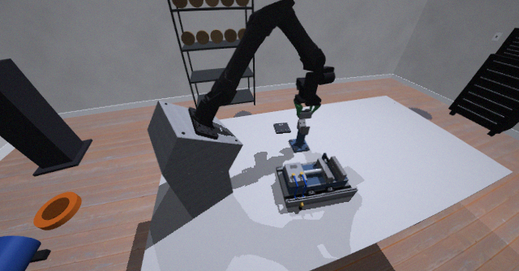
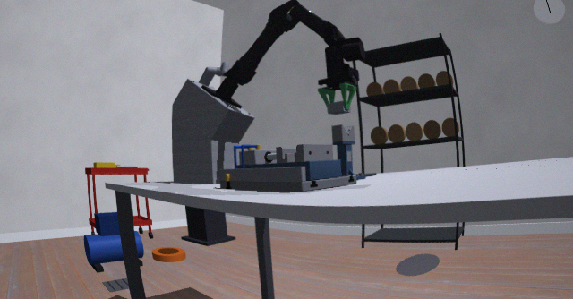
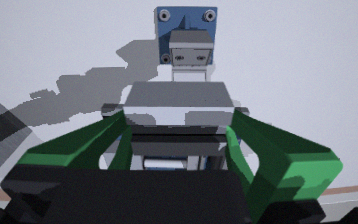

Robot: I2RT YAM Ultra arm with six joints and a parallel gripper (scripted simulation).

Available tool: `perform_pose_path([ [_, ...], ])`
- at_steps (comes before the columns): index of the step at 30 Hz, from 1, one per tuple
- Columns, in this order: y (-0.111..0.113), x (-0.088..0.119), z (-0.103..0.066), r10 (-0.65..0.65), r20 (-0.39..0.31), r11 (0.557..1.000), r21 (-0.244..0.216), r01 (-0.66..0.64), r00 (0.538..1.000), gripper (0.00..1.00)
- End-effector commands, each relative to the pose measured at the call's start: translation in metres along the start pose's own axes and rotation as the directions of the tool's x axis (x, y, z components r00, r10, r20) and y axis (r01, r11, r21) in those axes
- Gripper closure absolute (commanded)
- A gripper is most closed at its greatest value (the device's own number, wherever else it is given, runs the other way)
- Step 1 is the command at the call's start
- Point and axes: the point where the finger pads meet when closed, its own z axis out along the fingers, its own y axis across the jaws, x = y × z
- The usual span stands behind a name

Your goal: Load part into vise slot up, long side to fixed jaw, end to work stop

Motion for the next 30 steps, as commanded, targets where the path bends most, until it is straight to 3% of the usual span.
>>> perform_pose_path([
  [1,-0.016,-0.004,-0.03,-0.007,0.017,0.998,0.056,0.007,1.0,1.0],
  [14,-0.015,-0.003,-0.043,-0.008,0.016,0.998,0.056,0.007,1.0,1.0],
  [30,-0.015,-0.003,-0.045,0.003,0.017,0.998,0.055,-0.004,1.0,1.0],
])
